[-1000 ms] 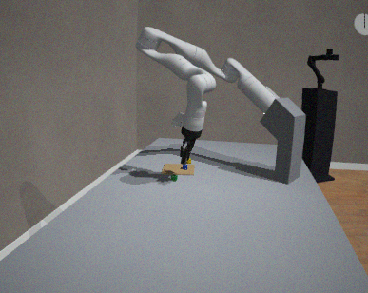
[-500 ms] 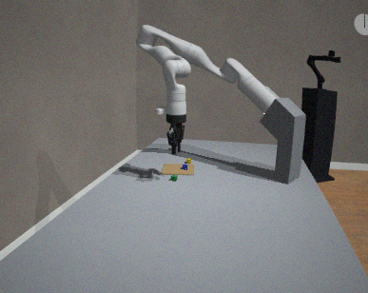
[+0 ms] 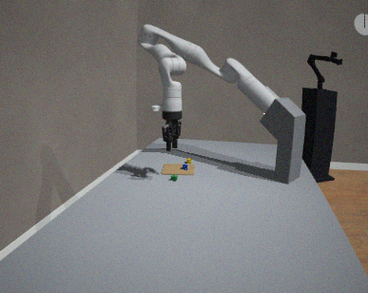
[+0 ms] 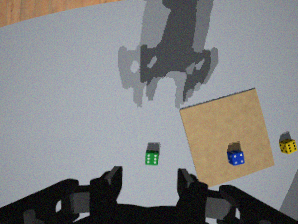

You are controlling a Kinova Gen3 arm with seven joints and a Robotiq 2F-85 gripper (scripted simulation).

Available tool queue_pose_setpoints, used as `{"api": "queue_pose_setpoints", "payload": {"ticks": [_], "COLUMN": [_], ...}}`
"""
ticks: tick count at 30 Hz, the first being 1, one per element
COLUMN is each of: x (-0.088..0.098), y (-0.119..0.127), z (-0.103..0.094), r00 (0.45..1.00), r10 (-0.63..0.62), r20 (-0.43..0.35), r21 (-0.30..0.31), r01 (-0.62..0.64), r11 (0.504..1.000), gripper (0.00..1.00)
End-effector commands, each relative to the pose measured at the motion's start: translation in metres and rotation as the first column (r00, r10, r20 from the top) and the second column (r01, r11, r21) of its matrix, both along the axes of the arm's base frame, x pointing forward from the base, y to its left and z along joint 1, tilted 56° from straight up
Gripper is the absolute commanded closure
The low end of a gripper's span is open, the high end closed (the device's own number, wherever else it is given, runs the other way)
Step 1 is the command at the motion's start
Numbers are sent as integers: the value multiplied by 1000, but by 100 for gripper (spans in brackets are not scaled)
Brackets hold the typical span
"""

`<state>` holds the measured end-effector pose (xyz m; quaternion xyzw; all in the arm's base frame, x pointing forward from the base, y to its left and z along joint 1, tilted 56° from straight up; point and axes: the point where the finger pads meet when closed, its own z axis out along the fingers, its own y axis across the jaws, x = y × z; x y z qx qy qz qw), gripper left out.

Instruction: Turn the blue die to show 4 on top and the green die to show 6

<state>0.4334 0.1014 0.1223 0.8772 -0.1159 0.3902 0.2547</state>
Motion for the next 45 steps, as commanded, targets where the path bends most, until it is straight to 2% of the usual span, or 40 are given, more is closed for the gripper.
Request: {"api": "queue_pose_setpoints", "payload": {"ticks": [1, 13, 24, 33, 39, 41, 45], "x": [0, 0, 2, 5, 8, 8, 10], "y": [1, 1, -1, -5, -9, -9, -11], "z": [1, 0, -2, -6, -10, -10, -14], "r00": [1000, 1000, 996, 963, 906, 906, 849], "r10": [1, 8, 65, 176, 252, 252, 291], "r20": [1, -5, -63, -204, -340, -340, -441], "r21": [2, -6, -70, -198, -291, -291, -341], "r01": [-1, -8, -69, -216, -356, -356, -458], "r11": [1000, 1000, 995, 956, 888, 888, 821], "gripper": [0, 0, 0, 0, 0, 0, 0]}}
